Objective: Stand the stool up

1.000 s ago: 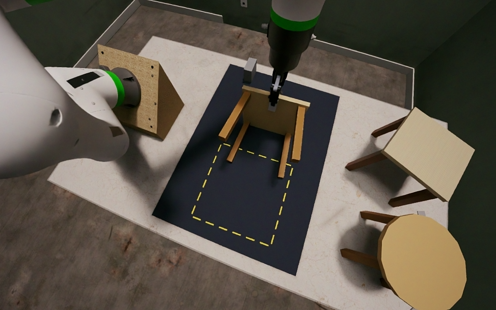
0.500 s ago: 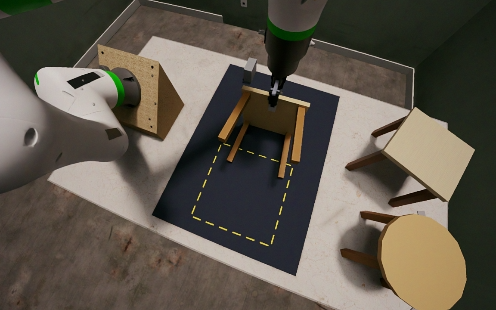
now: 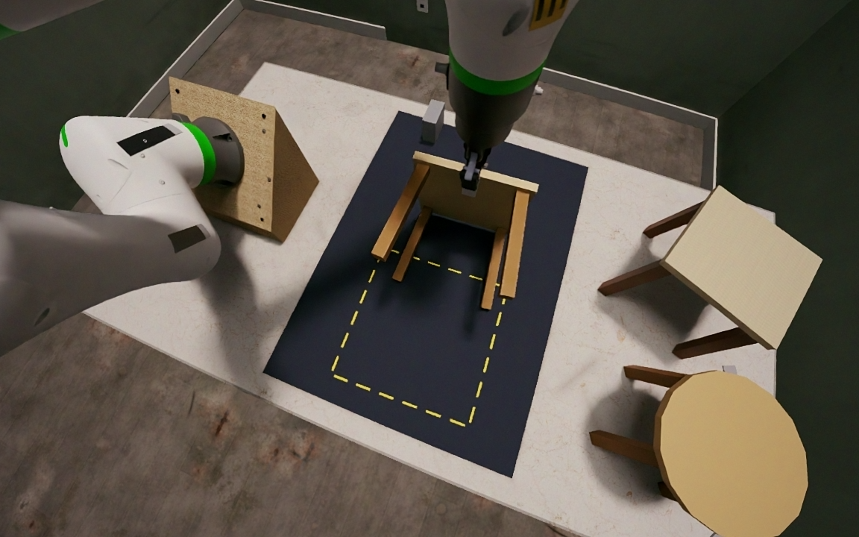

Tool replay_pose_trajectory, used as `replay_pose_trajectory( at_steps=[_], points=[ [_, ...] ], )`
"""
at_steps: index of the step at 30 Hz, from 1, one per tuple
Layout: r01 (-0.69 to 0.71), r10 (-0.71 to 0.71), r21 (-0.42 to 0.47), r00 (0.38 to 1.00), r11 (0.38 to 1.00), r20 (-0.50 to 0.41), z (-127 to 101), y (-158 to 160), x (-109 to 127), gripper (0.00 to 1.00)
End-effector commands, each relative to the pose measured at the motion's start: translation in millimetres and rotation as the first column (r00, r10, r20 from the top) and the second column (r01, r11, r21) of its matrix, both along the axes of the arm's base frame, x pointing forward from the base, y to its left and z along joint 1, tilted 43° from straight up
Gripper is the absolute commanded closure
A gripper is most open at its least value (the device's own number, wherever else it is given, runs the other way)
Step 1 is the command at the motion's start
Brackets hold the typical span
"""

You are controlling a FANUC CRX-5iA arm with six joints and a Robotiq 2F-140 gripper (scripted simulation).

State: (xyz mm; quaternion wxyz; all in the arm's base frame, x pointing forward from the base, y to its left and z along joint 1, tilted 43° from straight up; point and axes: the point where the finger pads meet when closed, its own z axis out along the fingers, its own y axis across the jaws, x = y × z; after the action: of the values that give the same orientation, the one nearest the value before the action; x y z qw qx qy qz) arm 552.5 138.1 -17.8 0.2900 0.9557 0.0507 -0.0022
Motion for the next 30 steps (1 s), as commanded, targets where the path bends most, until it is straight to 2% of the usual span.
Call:
replay_pose_trajectory(
  at_steps=[1, 2, 4, 9, 12, 17, 19, 22, 26, 28, 30],
  points=[
    [0.0, 0.0, 0.04, 1.0, 0.999, -0.003, 14.9, -1.5, 0.9, 0.9],
    [0.0, 0.0, 0.04, 1.0, 0.999, -0.003, 14.9, -1.5, 0.9, 0.9],
    [0.0, 0.0, 0.046, 1.0, 0.999, -0.004, 30.0, -4.3, 1.7, 0.9],
    [0.005, -0.003, 0.154, 1.0, 0.988, -0.015, 34.1, -5.6, 1.9, 0.9],
    [0.005, -0.003, 0.16, 1.0, 0.987, -0.015, 60.7, -13.7, 3.6, 0.9],
    [0.011, -0.004, 0.275, 1.0, 0.961, -0.027, 66.6, -16.2, 4.0, 0.9],
    [0.011, -0.004, 0.275, 1.0, 0.961, -0.027, 66.6, -16.2, 4.0, 0.9],
    [0.013, -0.004, 0.289, 1.0, 0.957, -0.029, 93.6, -28.5, 6.0, 0.9],
    [0.019, -0.004, 0.387, 0.999, 0.922, -0.04, 97.2, -30.5, 6.4, 0.9],
    [0.019, -0.004, 0.391, 0.999, 0.92, -0.04, 118.9, -43.5, 8.5, 0.9],
    [0.024, -0.004, 0.432, 0.999, 0.902, -0.047, 123.3, -47.1, 8.6, 0.9]
  ],
)
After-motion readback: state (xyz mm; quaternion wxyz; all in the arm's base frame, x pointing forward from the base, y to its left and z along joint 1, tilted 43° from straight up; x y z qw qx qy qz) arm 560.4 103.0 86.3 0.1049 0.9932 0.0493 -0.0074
